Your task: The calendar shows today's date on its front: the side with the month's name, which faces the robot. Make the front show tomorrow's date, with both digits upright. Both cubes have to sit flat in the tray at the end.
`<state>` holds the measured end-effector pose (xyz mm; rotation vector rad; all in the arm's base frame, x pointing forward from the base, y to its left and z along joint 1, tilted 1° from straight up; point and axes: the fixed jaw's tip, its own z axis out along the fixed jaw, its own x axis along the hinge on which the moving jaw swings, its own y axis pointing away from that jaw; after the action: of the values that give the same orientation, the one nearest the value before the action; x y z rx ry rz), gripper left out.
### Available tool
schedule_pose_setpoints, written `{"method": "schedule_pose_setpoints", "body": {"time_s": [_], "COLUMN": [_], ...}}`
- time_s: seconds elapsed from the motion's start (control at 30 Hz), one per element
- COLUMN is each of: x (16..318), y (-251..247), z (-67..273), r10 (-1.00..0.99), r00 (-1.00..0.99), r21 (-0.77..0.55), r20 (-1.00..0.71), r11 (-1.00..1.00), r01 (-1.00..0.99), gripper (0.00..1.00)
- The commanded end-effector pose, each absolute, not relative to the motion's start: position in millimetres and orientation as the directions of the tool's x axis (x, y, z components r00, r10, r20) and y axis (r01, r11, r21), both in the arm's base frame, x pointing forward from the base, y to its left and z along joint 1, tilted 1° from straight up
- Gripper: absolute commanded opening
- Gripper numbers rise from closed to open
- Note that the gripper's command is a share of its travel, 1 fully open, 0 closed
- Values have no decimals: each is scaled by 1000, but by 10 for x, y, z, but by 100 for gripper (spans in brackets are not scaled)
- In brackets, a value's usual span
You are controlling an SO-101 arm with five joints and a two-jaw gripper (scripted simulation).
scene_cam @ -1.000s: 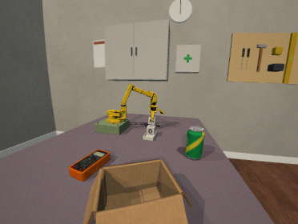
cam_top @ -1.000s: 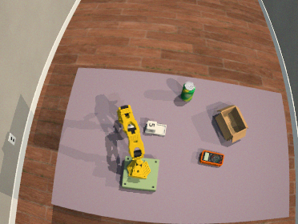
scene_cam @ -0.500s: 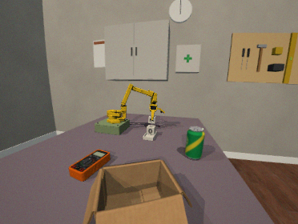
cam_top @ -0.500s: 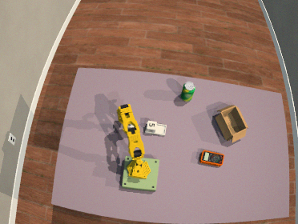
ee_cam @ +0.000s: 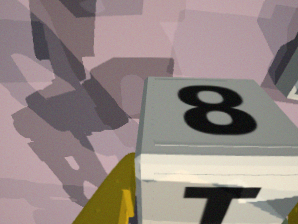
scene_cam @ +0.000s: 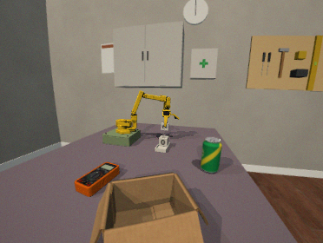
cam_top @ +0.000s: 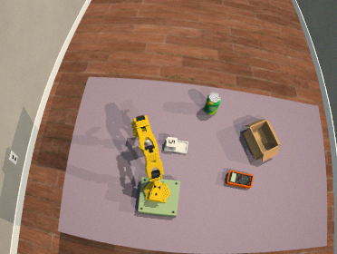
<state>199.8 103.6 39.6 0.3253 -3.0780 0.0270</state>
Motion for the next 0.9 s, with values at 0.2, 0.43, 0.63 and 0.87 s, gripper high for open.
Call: {"method": "schedule_pose_setpoints", "body": {"time_s": [0.2, 0.43, 0.63, 0.87], "x": [2034, 2065, 2065, 2065], "y": [1048, 1071, 1071, 1071], "z": [522, 637, 637, 637], "r10": [-209, -206, -206, -206], "r00": [-978, -977, -977, -977], "r21": [-2, 11, 11, 11], "r20": [9, -46, -46, -46], "r11": [978, 978, 978, 978], "r01": [-209, -207, -207, -207], "gripper": [0, 0, 0, 0]}}
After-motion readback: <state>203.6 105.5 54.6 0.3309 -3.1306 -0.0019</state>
